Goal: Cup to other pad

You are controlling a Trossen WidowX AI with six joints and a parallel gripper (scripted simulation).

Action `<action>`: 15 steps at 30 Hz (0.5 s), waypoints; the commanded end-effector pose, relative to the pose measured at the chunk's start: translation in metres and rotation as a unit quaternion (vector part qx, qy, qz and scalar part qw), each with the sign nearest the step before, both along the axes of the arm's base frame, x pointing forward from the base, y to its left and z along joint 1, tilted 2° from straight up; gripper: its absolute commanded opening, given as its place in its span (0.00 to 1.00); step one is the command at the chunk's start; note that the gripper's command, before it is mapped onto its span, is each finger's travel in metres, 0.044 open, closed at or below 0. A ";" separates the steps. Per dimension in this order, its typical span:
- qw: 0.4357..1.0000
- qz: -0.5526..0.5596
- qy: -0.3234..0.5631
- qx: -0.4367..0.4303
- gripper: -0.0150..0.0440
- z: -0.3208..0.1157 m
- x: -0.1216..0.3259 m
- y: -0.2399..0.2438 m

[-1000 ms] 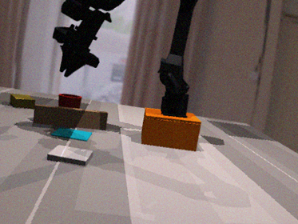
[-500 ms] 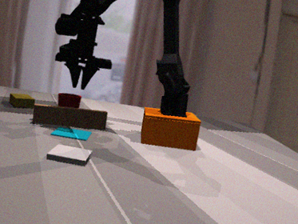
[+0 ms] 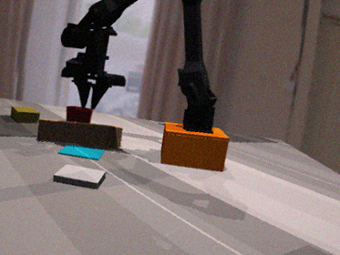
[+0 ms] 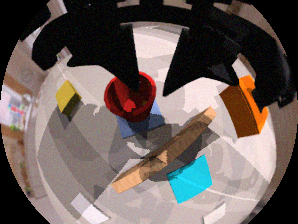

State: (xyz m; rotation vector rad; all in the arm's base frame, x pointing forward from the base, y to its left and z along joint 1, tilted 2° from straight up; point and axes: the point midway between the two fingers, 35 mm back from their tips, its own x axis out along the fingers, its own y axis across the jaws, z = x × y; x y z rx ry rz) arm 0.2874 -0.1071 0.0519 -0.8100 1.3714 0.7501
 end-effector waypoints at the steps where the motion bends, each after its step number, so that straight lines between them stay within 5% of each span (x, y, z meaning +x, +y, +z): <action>1: 1.000 0.002 0.002 -0.001 0.50 -0.008 0.000 0.000; 15: 1.000 0.002 0.002 -0.001 0.50 -0.031 0.000 0.000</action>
